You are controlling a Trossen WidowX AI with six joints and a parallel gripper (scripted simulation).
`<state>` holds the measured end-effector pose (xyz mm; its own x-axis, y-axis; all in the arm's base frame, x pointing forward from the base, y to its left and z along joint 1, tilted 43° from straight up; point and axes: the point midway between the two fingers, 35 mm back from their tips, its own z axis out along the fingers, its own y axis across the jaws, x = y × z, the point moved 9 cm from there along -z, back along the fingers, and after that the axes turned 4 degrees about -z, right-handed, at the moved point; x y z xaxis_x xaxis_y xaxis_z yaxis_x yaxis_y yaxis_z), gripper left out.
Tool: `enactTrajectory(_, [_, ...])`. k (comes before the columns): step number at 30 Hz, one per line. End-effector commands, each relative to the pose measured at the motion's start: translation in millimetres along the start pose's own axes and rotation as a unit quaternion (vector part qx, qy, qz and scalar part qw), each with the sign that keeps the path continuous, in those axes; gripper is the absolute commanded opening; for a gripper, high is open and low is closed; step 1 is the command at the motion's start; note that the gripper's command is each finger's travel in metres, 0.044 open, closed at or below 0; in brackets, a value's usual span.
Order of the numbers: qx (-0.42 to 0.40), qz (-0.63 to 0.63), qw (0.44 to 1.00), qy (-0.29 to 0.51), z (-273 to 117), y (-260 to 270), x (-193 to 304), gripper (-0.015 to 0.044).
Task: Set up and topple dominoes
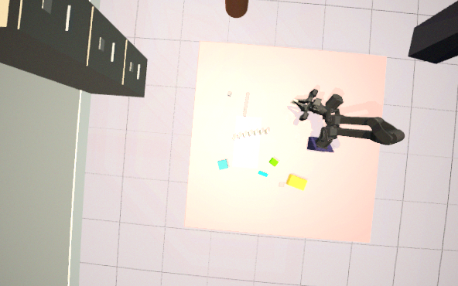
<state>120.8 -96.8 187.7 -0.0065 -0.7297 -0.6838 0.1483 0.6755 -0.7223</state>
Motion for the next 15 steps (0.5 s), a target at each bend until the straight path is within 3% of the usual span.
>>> enactTrajectory(1, [-0.004,-0.004,1.0,0.0,1.9,-0.4,4.2,0.0024])
enactTrajectory(15, [-0.007,-0.011,1.0,0.003,7.6,-2.0,18.7,0.0024])
